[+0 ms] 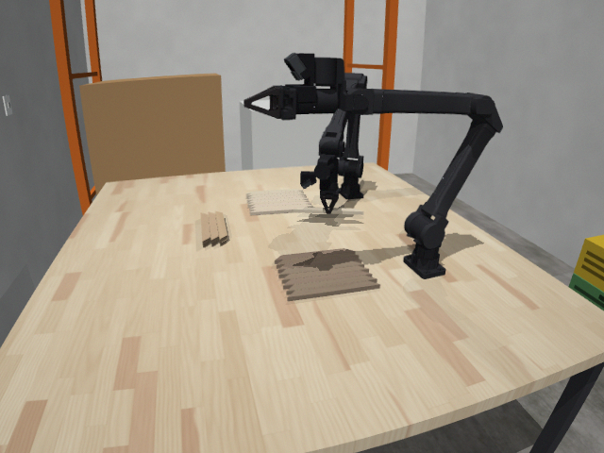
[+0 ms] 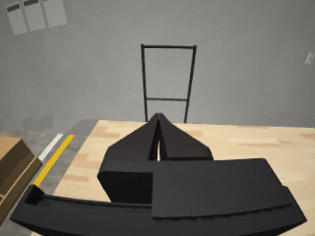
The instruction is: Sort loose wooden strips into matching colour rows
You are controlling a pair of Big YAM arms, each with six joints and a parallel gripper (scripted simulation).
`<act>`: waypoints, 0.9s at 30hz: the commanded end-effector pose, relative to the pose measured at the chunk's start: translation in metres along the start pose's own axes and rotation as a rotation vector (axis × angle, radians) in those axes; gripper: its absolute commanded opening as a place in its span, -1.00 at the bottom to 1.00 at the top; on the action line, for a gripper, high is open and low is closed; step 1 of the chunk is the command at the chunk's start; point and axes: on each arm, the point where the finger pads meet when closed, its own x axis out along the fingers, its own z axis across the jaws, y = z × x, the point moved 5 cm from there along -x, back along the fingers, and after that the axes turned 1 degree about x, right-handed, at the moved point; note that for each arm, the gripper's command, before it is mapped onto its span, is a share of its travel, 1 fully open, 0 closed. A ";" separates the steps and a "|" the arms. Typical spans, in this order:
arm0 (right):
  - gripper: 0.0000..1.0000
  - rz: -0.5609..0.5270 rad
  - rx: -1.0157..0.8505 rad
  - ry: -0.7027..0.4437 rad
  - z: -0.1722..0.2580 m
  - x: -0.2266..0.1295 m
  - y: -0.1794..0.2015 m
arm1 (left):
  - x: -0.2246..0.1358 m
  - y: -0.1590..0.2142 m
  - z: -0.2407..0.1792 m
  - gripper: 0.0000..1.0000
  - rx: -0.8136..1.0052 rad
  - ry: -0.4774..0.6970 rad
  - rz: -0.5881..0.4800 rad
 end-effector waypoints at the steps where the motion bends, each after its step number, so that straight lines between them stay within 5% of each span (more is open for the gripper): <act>1: -1.00 -0.009 -0.074 -0.047 0.021 -0.011 -0.016 | -0.005 -0.003 -0.008 -0.98 0.005 0.019 -0.008; 27: -1.00 -0.024 -0.261 -0.030 -0.018 -0.001 -0.159 | -0.003 -0.006 -0.007 -0.98 0.005 0.019 -0.011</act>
